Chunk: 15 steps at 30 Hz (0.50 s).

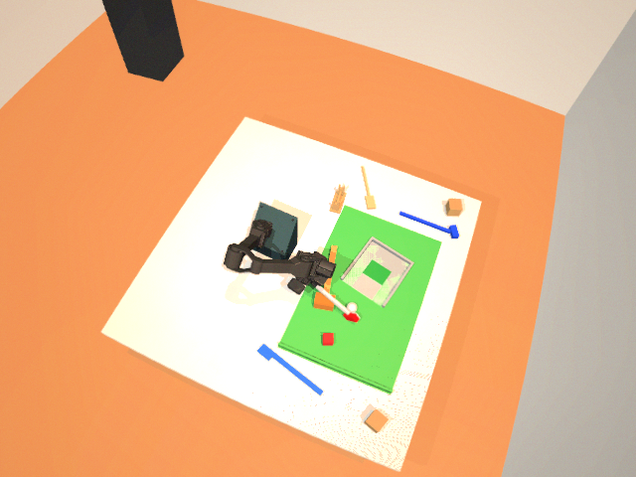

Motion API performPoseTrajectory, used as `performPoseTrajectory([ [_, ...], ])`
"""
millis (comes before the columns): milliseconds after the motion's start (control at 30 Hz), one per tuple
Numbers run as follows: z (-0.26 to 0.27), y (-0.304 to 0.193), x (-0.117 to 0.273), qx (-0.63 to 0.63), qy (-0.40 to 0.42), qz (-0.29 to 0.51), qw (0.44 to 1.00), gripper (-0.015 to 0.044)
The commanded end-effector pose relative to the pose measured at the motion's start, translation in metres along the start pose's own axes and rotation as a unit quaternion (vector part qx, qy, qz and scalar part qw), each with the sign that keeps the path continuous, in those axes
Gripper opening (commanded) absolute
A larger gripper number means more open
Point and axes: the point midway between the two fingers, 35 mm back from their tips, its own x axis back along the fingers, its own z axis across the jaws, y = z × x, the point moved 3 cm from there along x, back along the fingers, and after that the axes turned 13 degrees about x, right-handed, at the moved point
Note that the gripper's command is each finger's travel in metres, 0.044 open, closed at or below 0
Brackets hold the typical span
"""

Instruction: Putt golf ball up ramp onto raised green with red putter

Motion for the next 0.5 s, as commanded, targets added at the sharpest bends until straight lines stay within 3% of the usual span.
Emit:
performPoseTrajectory([
  [0, 0.03, 0.001, 0.001, 0.003, -0.002, -0.002, 1.0, 0.0],
  [200, 0.031, 0.002, 0.009, 0.003, -0.001, -0.002, 1.0, 0.0],
  [467, 0.031, 0.002, 0.052, 0.003, 0.0, -0.002, 1.0, 0.0],
])
